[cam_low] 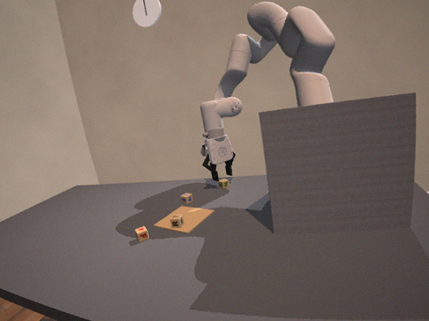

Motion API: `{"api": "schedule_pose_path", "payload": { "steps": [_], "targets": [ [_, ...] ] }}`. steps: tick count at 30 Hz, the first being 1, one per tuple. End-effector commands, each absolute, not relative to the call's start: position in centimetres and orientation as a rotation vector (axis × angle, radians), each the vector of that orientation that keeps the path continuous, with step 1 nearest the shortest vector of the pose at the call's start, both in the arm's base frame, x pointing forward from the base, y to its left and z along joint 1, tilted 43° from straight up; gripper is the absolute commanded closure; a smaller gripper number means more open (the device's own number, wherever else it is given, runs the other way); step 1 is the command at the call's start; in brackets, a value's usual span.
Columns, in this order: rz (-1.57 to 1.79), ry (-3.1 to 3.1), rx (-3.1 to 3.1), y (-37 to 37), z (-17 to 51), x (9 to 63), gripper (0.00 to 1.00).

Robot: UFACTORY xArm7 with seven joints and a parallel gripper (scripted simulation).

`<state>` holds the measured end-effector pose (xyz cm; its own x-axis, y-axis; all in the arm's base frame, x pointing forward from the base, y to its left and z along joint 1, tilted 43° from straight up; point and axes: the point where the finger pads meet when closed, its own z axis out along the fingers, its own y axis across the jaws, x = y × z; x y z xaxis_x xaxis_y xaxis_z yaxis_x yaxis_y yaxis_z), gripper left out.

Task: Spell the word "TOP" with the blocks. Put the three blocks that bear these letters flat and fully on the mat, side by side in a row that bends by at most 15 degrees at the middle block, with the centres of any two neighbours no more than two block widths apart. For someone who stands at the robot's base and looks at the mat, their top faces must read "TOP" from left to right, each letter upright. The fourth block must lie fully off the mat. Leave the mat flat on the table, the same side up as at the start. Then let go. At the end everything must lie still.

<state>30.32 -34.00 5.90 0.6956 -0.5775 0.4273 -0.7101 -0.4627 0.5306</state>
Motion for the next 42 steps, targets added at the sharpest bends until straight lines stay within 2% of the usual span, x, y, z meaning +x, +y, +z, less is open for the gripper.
{"api": "schedule_pose_path", "payload": {
  "steps": [1, 42],
  "targets": [
    [0.245, -0.977, 2.199, -33.95, 5.93, 30.46, 0.31],
    [0.245, -0.977, 2.199, -34.53, 5.3, 30.37, 0.31]
  ]
}}
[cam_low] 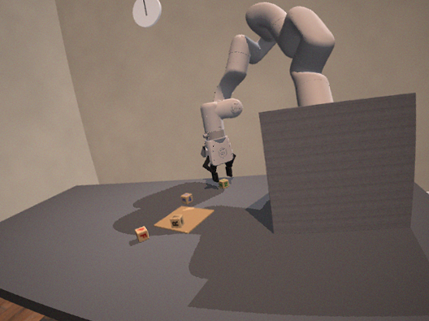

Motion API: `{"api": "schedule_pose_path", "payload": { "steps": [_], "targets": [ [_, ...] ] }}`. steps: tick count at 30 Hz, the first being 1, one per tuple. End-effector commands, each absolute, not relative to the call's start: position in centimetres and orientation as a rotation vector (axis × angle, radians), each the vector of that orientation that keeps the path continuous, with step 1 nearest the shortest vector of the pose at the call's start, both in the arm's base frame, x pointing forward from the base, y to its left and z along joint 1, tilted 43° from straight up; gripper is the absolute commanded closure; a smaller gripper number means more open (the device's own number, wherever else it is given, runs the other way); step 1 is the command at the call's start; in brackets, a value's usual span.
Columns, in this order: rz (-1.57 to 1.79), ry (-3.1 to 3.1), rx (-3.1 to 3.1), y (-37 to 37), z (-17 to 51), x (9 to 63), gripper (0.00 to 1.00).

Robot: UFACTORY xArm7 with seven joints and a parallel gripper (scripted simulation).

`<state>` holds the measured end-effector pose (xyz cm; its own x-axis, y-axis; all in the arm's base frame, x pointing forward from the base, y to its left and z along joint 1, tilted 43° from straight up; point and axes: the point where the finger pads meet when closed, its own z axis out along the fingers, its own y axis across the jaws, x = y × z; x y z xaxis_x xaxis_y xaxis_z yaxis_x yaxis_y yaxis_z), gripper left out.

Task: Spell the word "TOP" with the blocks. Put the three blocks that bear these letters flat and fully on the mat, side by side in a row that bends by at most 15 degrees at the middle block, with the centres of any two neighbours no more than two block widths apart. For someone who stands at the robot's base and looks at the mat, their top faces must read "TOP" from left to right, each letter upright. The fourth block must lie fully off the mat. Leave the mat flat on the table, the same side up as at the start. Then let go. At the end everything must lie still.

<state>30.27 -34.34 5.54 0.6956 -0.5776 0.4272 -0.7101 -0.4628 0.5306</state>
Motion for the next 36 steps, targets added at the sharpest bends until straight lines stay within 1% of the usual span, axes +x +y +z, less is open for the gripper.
{"api": "schedule_pose_path", "payload": {
  "steps": [1, 15, 36],
  "targets": [
    [0.245, -0.977, 2.199, -34.5, 5.3, 30.4, 0.31],
    [0.245, -0.977, 2.199, -36.2, 3.5, 30.1, 0.31],
    [0.245, -0.977, 2.199, -36.2, 3.4, 30.1, 0.31]
  ]
}}
